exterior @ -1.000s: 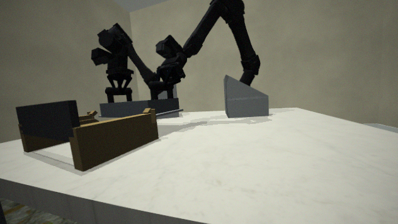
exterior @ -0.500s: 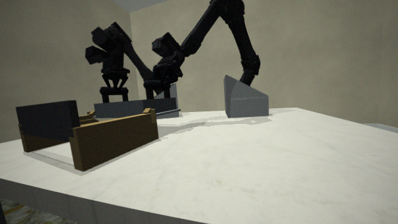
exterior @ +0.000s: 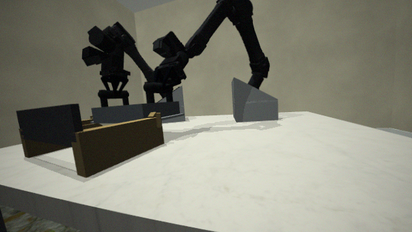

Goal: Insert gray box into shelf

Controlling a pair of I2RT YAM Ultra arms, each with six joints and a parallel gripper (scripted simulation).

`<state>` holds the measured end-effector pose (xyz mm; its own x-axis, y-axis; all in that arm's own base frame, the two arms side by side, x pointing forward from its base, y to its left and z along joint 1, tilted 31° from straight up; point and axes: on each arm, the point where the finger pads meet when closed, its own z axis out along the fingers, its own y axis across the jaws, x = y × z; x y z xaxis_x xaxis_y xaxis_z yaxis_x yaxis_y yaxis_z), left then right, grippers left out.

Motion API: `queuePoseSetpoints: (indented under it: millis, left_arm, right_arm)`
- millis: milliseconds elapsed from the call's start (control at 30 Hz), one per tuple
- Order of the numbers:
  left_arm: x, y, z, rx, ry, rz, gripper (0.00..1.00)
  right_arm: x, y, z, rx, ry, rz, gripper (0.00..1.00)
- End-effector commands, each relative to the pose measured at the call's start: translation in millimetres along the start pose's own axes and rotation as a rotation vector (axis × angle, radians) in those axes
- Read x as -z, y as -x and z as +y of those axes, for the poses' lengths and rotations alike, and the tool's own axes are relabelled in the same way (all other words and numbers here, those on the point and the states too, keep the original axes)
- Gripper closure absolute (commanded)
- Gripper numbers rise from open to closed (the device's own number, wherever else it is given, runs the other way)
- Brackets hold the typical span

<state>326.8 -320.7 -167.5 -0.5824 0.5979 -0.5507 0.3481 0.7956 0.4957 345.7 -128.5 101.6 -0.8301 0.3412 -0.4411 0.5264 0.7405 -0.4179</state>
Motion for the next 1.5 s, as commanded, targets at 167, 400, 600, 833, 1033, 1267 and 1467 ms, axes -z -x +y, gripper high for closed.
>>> queuePoseSetpoints:
  millis: [167, 400, 600, 833, 1033, 1267, 1467]
  left_arm:
    - [8, 69, -9, 0.042, -0.009, -0.132, 0.86]
    - [-3, 71, -4, 0.045, -0.002, -0.121, 0.86]
    - [-8, 77, -7, 0.043, -0.007, -0.125, 0.86]
    - [-12, 82, -4, 0.053, -0.002, -0.126, 0.86]
    - [-21, 90, -5, 0.042, -0.006, -0.126, 0.86]
    - [-29, 98, -5, 0.037, -0.005, -0.123, 0.86]
    - [-48, 92, 2, 0.038, 0.009, -0.099, 0.86]
  right_arm:
    - [27, 39, 3, -0.002, 0.05, -0.085, 0.86]
    - [22, 51, 7, -0.012, 0.057, -0.099, 0.86]
    - [24, 61, 5, -0.016, 0.058, -0.106, 0.86]
    - [23, 66, 7, -0.013, 0.055, -0.105, 0.86]
    - [23, 73, 3, 0.0, 0.053, -0.089, 0.86]
    - [20, 86, 5, 0.001, 0.054, -0.089, 0.86]
    - [9, 91, 12, 0.008, 0.051, -0.078, 0.86]
